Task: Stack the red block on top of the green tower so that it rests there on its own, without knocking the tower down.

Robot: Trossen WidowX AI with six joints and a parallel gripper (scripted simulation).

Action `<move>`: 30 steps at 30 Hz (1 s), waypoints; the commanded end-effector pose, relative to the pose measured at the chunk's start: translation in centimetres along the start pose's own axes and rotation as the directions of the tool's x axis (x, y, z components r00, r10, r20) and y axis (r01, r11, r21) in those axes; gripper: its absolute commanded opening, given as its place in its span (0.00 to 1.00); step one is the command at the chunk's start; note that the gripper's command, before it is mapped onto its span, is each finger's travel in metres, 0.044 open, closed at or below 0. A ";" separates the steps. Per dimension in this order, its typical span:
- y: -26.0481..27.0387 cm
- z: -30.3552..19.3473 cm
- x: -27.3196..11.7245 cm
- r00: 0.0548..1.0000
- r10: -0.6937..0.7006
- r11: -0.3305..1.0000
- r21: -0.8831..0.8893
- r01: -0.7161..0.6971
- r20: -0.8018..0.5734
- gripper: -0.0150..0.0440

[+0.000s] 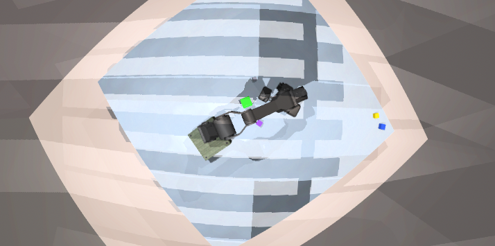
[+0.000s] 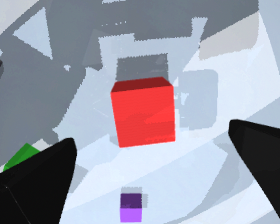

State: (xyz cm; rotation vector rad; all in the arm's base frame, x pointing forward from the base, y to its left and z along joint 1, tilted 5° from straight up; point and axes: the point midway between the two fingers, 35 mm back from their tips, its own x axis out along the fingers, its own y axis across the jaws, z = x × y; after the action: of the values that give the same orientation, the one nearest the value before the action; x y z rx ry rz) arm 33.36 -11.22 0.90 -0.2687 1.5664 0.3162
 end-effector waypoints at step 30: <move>0.2 -0.2 5.8 1.000 0.007 1.000 -0.006 -0.007 -0.013 1.00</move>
State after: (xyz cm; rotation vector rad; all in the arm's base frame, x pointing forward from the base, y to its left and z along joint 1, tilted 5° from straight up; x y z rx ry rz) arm 33.06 -10.98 -4.34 -0.2693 1.5737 0.3230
